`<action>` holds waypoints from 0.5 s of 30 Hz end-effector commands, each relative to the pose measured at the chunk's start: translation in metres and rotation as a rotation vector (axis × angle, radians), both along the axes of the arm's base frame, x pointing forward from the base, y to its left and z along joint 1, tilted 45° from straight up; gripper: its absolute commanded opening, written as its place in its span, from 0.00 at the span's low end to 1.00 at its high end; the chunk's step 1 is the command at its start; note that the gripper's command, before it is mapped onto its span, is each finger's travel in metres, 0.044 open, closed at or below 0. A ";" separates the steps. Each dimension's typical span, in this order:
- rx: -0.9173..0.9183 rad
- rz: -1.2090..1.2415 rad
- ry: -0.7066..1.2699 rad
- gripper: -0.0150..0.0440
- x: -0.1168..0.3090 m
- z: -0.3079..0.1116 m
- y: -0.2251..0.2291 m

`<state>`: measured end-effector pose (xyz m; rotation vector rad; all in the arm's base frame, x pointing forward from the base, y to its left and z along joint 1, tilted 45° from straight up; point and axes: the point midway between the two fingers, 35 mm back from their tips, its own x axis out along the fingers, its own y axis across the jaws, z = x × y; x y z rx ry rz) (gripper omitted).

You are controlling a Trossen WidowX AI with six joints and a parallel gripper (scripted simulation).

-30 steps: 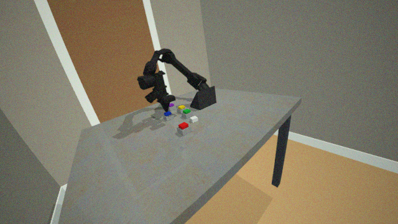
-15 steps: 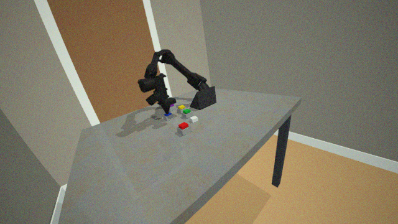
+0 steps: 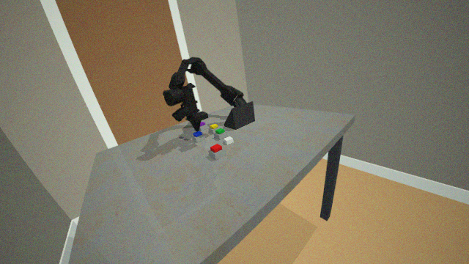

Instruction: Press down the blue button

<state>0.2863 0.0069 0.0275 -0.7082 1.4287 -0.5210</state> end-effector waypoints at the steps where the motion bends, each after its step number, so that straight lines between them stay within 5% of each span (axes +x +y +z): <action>1: 0.008 0.001 -0.015 0.29 0.001 0.013 0.013; 5: 0.015 0.004 -0.015 0.38 0.002 0.008 0.024; 15: 0.050 0.009 -0.006 0.82 -0.032 -0.076 0.179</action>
